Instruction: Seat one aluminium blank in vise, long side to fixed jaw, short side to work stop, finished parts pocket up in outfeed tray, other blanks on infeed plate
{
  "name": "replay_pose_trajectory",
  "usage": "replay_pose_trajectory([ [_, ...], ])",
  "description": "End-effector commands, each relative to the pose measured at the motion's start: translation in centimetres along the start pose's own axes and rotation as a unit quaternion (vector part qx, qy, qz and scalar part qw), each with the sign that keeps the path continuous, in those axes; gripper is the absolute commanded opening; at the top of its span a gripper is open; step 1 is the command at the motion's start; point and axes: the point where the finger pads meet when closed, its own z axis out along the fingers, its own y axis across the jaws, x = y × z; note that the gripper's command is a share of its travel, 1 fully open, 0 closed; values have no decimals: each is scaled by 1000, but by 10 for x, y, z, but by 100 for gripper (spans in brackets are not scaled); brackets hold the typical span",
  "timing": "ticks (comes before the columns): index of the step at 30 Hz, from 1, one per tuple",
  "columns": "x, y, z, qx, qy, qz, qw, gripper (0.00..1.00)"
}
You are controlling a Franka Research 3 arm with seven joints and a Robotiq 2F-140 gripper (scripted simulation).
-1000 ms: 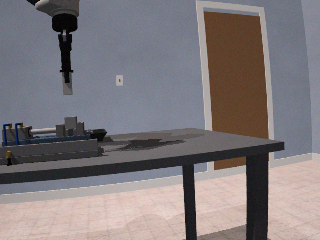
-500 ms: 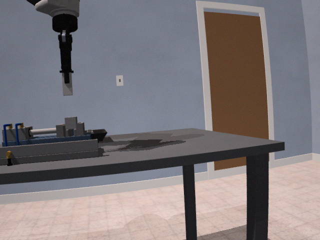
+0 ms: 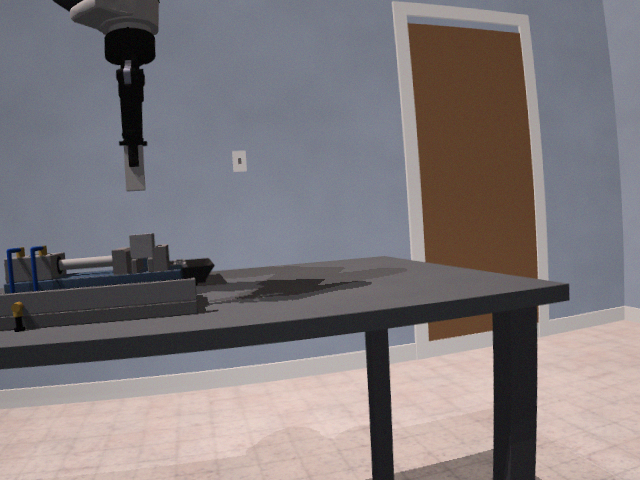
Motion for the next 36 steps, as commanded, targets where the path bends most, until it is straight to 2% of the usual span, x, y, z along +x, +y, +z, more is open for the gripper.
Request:
replay_pose_trajectory([
  [1,0,-2,-1,0,0,4,1000,0],
  [16,0,-2,5,0,0,4,1000,0],
  [36,0,-1,36,0,0,4,1000,0],
])
